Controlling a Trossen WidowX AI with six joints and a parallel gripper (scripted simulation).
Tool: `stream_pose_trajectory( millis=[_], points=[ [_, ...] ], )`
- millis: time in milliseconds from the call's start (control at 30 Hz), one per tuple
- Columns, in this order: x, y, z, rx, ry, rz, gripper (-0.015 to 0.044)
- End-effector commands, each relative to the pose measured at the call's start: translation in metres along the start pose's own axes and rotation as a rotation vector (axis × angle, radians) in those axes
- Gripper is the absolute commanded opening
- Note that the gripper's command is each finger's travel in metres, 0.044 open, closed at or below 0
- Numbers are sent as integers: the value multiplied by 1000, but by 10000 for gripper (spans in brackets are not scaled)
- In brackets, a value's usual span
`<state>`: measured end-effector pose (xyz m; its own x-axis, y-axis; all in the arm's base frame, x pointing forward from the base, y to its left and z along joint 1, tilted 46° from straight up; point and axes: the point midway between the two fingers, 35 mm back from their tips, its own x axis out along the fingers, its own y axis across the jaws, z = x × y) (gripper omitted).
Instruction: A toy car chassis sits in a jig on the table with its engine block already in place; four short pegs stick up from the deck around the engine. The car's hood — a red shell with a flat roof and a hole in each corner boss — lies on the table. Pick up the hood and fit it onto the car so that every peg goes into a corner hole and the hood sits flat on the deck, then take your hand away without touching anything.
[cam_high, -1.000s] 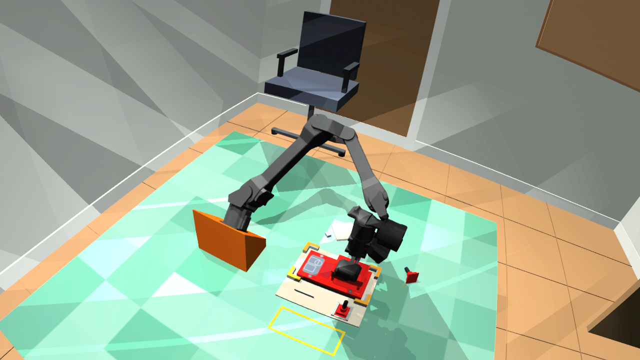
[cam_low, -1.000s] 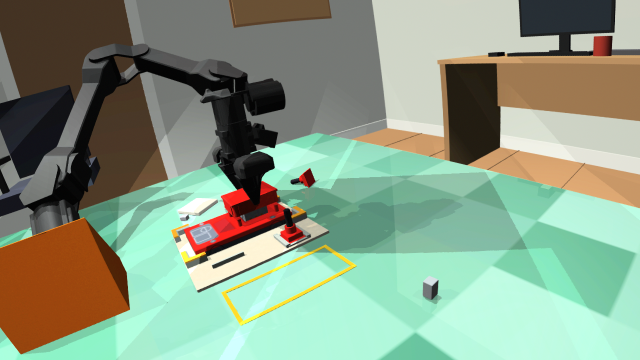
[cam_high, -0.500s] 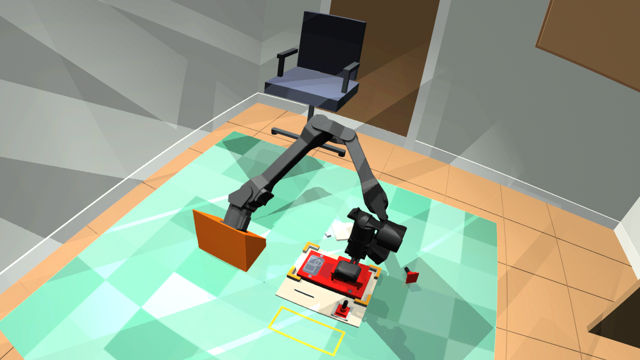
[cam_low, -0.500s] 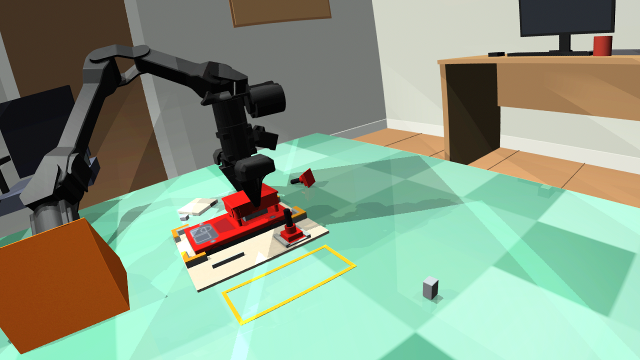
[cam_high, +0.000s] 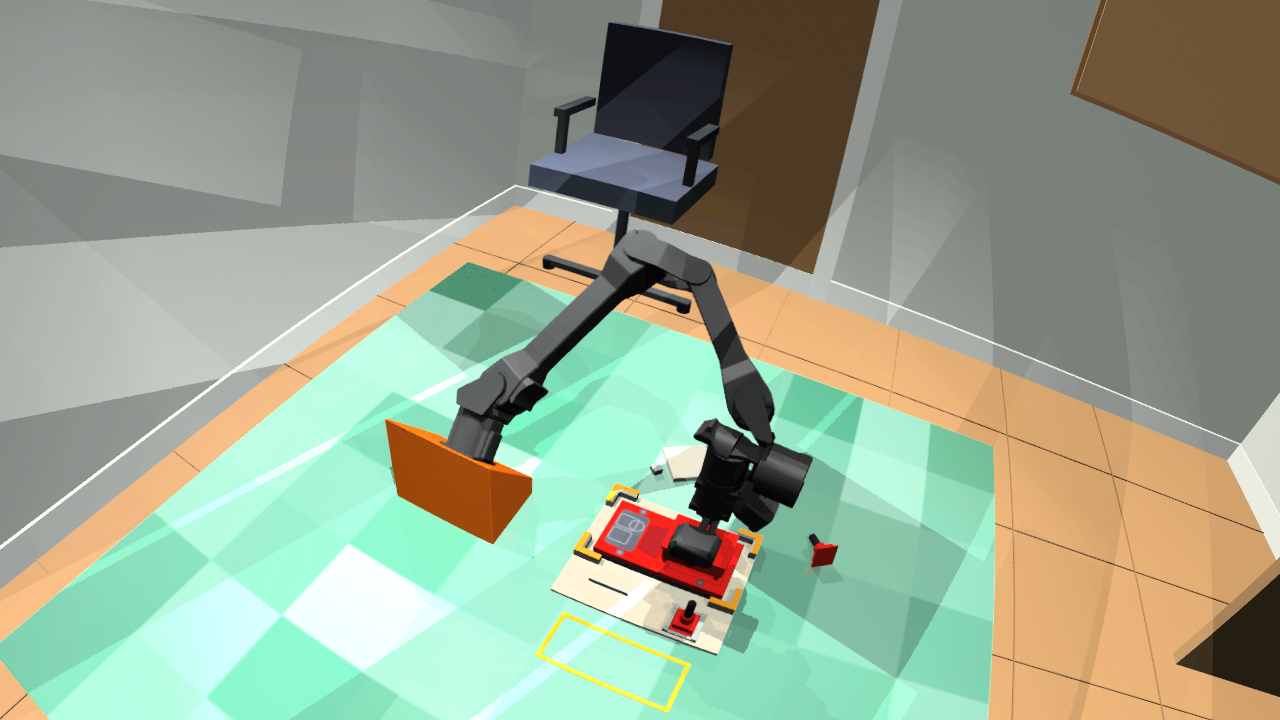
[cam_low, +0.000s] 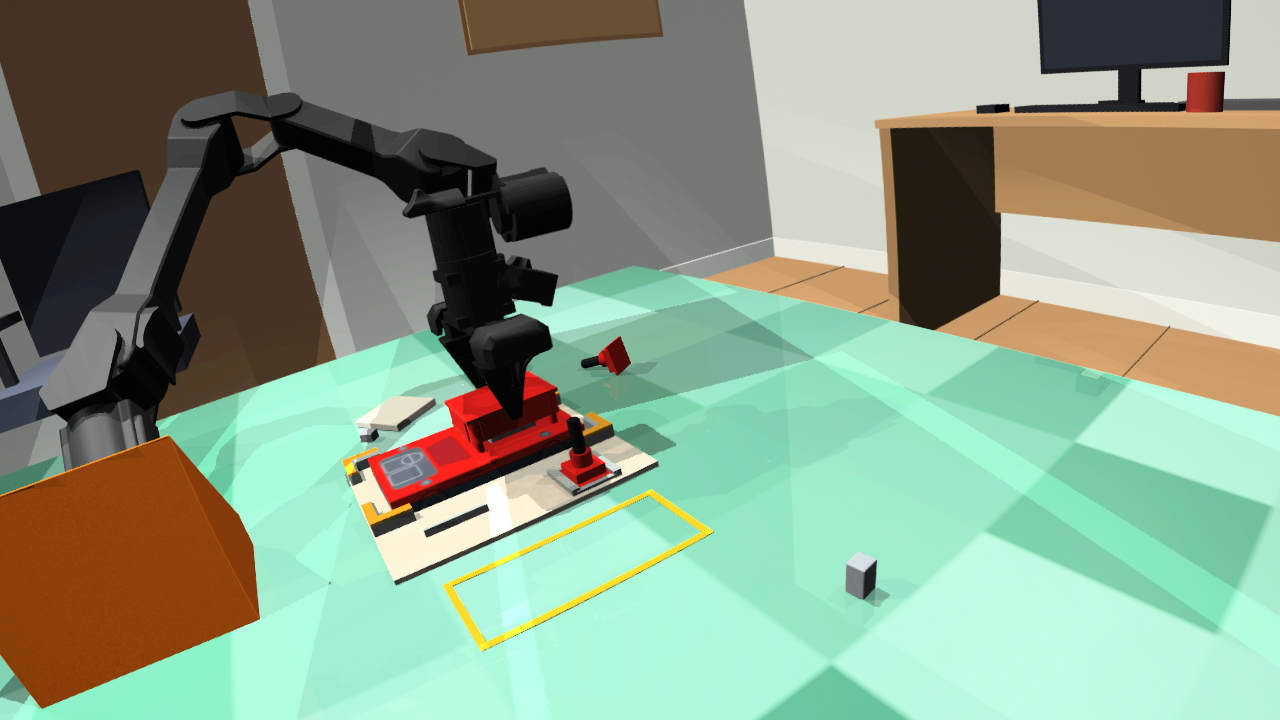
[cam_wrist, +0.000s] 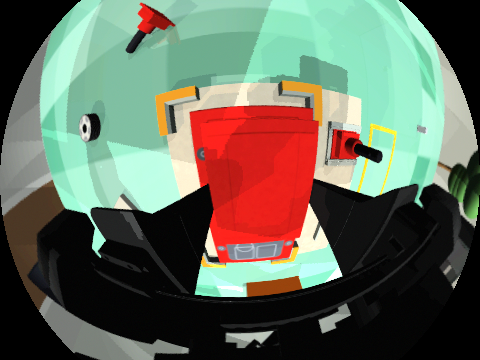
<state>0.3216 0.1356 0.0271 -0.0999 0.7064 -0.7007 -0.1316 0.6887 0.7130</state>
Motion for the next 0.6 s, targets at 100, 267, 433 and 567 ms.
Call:
stream_pose_trajectory(
  millis=[100, 267, 433, 567],
  points=[
    [3, 0, 0, 3, -1, 2, 0],
    [5, 0, 0, 3, -1, 3, 0],
    [7, 0, 0, 3, -1, 3, 0],
    [9, 0, 0, 3, -1, 3, 0]
  ],
)
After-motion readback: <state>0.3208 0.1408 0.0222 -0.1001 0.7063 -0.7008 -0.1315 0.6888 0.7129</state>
